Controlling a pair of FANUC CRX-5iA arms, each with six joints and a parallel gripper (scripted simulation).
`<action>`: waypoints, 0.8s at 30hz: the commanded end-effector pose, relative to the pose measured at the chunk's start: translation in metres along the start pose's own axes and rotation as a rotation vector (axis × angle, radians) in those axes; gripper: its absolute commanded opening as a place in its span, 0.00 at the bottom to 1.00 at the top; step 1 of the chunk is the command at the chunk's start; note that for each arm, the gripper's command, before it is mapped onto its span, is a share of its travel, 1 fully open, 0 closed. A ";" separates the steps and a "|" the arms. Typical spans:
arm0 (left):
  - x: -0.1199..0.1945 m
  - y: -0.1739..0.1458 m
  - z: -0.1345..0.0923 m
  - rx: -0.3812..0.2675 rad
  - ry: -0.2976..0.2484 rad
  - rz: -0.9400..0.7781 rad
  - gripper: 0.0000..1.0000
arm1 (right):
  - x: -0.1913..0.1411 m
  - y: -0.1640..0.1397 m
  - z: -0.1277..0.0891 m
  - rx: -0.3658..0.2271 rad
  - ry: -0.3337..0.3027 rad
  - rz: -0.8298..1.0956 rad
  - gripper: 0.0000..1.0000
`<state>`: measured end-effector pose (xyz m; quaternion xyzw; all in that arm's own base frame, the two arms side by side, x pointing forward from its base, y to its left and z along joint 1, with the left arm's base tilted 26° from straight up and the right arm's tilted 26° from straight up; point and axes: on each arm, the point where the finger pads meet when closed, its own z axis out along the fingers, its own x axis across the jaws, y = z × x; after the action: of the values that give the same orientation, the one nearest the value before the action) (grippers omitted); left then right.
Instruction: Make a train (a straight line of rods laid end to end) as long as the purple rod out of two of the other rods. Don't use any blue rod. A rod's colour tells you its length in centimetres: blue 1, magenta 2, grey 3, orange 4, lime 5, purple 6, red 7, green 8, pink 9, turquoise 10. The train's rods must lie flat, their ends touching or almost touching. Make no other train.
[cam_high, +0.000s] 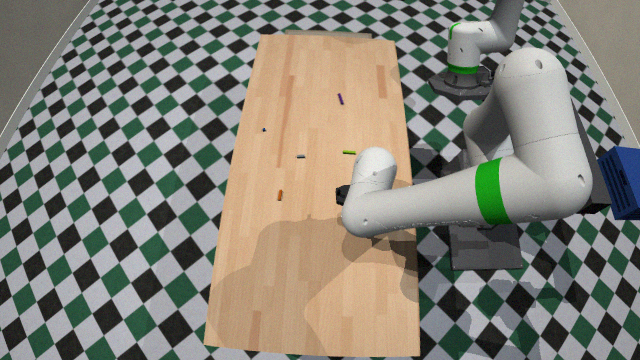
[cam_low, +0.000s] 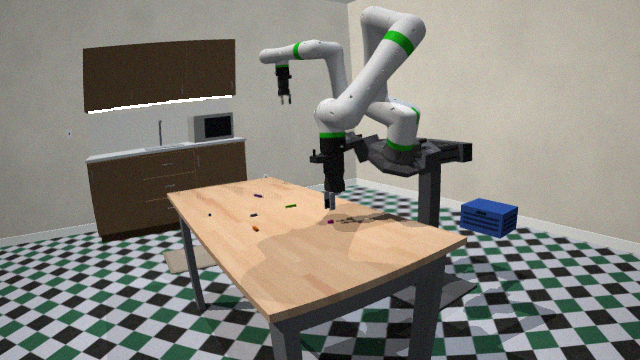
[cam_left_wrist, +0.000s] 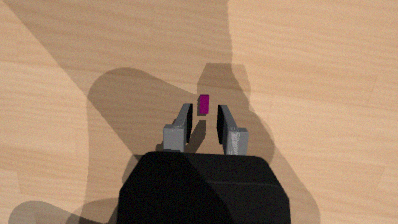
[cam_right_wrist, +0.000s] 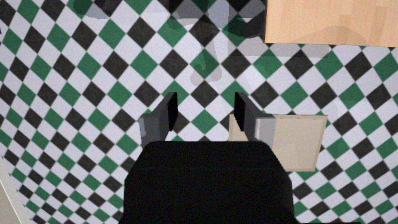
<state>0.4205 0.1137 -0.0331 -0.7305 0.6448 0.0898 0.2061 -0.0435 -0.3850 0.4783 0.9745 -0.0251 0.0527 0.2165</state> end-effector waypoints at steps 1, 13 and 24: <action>0.000 0.000 -0.024 0.001 0.000 0.000 0.54 | 0.000 0.000 -0.001 -0.002 0.000 0.000 1.00; 0.000 0.000 -0.040 0.001 0.000 0.000 1.00 | 0.000 0.000 -0.001 -0.002 0.000 0.000 1.00; 0.000 0.000 -0.040 0.001 0.000 0.000 1.00 | 0.000 0.000 -0.001 -0.002 0.000 0.000 1.00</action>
<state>0.4148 0.0975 0.0028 -0.7306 0.6448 0.0902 0.2059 -0.0435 -0.3850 0.4783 0.9745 -0.0251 0.0527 0.2165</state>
